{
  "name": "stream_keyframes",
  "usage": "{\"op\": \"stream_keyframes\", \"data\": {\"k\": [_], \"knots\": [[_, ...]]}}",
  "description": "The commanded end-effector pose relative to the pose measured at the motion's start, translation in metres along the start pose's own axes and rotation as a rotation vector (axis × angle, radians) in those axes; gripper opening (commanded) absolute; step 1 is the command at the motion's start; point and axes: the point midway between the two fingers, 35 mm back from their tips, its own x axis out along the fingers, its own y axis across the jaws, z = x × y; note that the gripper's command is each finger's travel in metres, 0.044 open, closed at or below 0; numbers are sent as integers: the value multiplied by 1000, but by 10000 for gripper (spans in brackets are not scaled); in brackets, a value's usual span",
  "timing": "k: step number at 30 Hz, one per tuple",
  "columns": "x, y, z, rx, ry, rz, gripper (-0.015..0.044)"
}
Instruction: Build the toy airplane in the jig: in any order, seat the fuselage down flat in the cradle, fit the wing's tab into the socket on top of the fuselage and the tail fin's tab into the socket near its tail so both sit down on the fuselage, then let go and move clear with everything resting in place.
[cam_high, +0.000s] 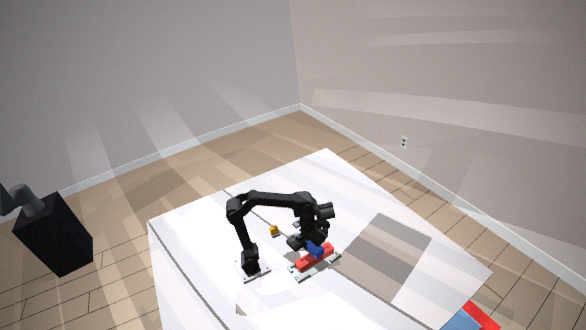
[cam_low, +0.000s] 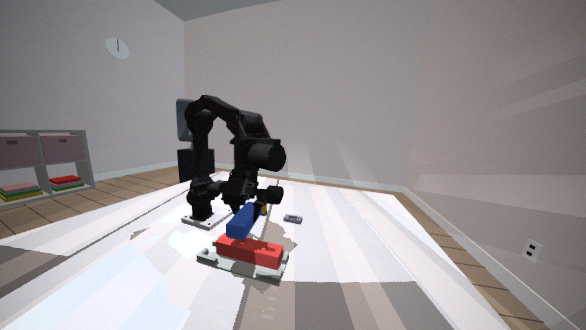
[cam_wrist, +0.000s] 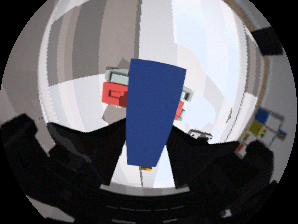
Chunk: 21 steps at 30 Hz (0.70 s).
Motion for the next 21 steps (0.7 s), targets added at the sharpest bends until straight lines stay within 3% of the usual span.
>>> {"op": "stream_keyframes", "data": {"k": [1,4,12,21], "knots": [[4,-10,6,87,3,3,0],[5,-14,8,115,3,2,0],[5,-14,8,115,3,2,197],[5,-14,8,115,3,2,197]]}}
